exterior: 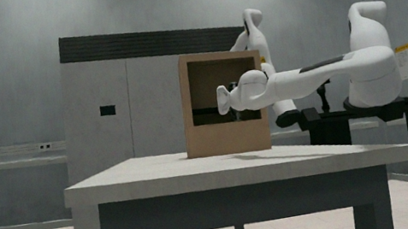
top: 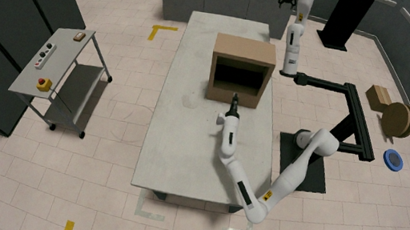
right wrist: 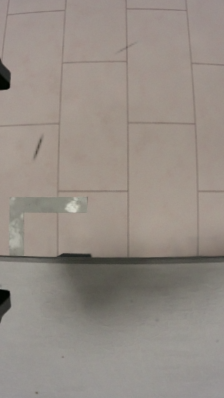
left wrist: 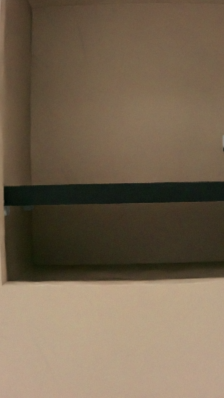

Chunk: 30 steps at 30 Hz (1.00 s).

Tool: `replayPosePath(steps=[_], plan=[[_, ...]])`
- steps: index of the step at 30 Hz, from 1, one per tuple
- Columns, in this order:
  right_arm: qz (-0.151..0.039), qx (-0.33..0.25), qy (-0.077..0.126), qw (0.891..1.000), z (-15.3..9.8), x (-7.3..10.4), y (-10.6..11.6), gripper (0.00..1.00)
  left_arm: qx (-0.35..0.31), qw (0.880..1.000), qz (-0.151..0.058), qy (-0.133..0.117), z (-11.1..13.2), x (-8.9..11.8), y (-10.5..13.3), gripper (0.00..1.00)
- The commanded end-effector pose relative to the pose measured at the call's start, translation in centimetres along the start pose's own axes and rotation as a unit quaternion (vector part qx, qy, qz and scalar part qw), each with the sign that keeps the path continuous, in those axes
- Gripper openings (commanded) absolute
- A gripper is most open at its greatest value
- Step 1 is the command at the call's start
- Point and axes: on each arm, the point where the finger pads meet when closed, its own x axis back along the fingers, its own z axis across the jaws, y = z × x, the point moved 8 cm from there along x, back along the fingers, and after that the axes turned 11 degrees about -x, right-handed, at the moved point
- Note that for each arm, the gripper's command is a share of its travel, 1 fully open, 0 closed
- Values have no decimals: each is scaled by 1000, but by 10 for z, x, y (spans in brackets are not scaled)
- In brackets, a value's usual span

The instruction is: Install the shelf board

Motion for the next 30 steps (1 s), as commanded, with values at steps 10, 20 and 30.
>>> replayPosePath(steps=[10,20,30], plan=[[-1,0,0,1000,0,0,0,1000,-1,1000,0,0,17,0,-3,432],[-1,0,0,1000,0,0,0,1000,-1,1000,0,0,35,0,-7,432],[-1,0,0,1000,0,0,0,1000,-1,1000,0,0,40,0,-8,432]])
